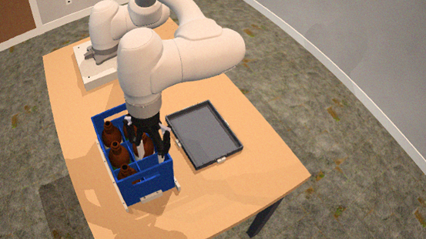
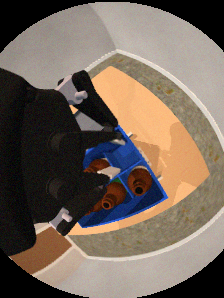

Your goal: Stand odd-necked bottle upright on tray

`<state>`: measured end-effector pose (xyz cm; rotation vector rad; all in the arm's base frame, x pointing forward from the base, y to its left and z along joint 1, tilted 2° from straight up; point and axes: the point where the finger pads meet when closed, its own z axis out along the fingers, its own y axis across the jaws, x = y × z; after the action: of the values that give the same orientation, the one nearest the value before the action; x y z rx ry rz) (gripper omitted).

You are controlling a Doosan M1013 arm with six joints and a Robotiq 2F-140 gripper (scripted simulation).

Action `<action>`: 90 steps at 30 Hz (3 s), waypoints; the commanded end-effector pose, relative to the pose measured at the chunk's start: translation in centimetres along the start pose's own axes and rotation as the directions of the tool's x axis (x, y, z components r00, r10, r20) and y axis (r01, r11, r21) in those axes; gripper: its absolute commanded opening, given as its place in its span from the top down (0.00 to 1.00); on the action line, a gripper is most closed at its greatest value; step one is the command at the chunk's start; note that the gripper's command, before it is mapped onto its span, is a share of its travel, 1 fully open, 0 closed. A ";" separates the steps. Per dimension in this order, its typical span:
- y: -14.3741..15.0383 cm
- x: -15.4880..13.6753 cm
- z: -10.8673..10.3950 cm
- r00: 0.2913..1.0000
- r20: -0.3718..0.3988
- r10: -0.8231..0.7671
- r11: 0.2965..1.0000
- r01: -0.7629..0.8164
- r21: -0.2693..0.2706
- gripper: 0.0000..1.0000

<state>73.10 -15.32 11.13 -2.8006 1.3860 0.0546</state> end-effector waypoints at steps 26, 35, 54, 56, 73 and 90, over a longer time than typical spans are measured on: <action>0.0 0.0 0.2 1.000 0.000 0.000 1.000 0.000 0.000 0.62; 0.0 0.0 0.2 1.000 0.000 0.000 1.000 0.000 0.000 0.62; 0.0 0.0 0.2 1.000 0.000 0.000 1.000 0.000 0.000 1.00; 0.0 0.0 0.2 1.000 0.000 0.000 1.000 0.000 0.000 1.00; 0.0 0.0 0.2 1.000 0.000 0.000 1.000 0.000 0.000 1.00; 0.0 0.0 0.2 1.000 0.000 0.000 1.000 0.000 0.000 1.00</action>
<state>73.10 -15.32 10.92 -2.8006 1.3860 0.0546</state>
